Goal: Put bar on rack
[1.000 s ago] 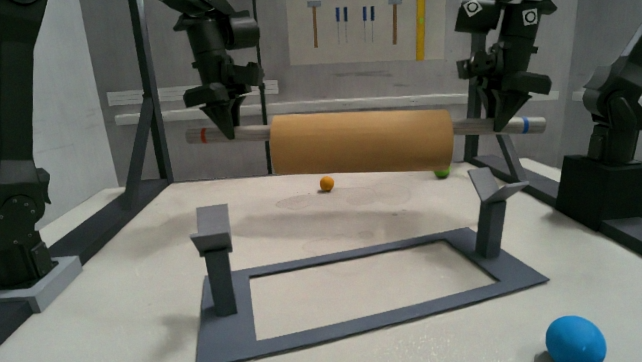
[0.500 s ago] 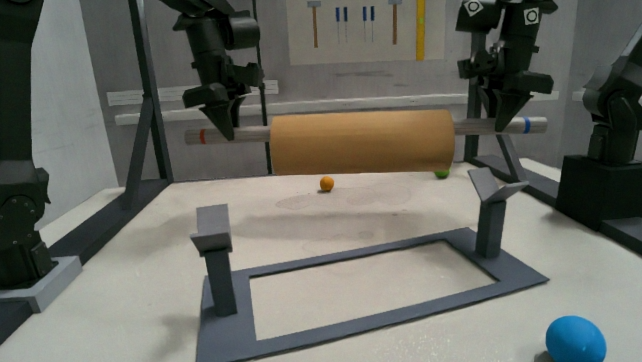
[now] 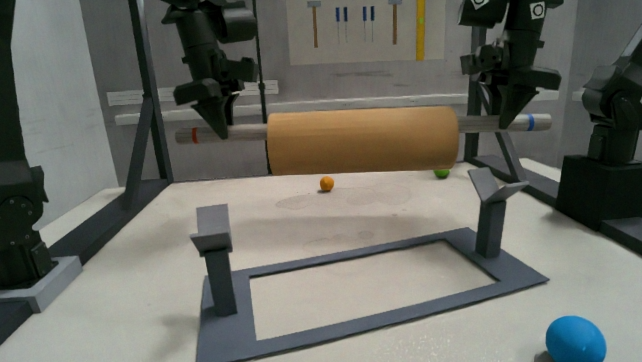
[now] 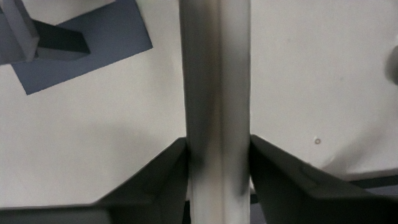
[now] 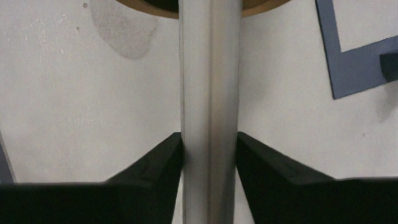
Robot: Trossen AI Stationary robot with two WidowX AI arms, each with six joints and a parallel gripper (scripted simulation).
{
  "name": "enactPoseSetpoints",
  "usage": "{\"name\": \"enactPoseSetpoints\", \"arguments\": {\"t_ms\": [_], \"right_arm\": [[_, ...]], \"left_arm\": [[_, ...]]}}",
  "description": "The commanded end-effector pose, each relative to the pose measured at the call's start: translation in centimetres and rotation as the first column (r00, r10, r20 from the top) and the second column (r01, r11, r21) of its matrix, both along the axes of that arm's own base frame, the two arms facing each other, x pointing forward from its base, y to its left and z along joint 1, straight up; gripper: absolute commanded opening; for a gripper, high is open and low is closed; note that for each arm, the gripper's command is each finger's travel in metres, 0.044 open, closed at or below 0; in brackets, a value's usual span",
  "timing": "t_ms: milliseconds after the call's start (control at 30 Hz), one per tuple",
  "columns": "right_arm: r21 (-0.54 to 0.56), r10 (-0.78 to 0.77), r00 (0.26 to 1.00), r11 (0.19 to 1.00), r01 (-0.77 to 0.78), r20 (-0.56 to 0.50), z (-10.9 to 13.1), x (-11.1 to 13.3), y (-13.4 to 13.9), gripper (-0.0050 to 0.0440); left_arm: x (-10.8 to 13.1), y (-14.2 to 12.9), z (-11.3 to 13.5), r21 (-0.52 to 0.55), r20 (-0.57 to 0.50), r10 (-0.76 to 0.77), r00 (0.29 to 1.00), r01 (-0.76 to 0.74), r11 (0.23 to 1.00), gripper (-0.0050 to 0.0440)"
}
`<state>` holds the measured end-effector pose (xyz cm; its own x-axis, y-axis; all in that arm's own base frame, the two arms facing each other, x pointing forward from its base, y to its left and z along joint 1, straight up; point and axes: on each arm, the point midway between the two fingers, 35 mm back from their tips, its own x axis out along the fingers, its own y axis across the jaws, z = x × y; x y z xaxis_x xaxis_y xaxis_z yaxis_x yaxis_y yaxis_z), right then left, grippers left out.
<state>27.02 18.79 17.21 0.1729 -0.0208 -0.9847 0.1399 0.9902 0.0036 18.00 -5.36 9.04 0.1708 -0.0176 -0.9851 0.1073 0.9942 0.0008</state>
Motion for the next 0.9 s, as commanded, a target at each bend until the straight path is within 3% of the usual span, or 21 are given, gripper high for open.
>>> {"name": "enactPoseSetpoints", "arguments": {"t_ms": [0, 133, 233, 700, 800, 867], "right_arm": [[0.04, 0.025, 0.999, 0.999, -0.027, 0.039, 2.1, -0.6, -1.7, 0.005], [0.039, 0.045, 0.998, 0.998, -0.046, 0.041, 2.5, -0.9, -3.4, 0.005], [0.046, 0.034, 0.998, 0.998, -0.036, 0.05, 2.7, -0.6, -2.5, 0.005], [0.032, 0.084, 0.995, 0.996, -0.085, 0.045, 3.1, -1.3, -7.1, 0.005], [0.039, 0.075, 0.996, 0.996, -0.077, 0.055, 3.3, -1.1, -6.3, 0.005], [0.03, 0.088, 0.995, 0.996, -0.09, 0.041, 3.0, -1.4, -7.5, 0.005]], "left_arm": [[0.7, 0.6, 1.8, -0.018, 0.047, 0.016, 0.999, -0.016, 1.0, 0.005], [0.8, 1.5, 2.1, -0.018, 0.046, 0.035, 0.998, -0.035, 0.999, 0.005], [0.8, 1.1, 1.9, -0.018, 0.045, 0.028, 0.999, -0.027, 0.999, 0.005], [1.1, 3.3, 2.9, -0.013, 0.048, 0.076, 0.996, -0.076, 0.997, 0.005], [1.1, 2.9, 2.7, -0.014, 0.047, 0.07, 0.996, -0.069, 0.997, 0.005], [1.2, 3.5, 3.0, -0.01, 0.048, 0.081, 0.996, -0.081, 0.997, 0.005]]}}
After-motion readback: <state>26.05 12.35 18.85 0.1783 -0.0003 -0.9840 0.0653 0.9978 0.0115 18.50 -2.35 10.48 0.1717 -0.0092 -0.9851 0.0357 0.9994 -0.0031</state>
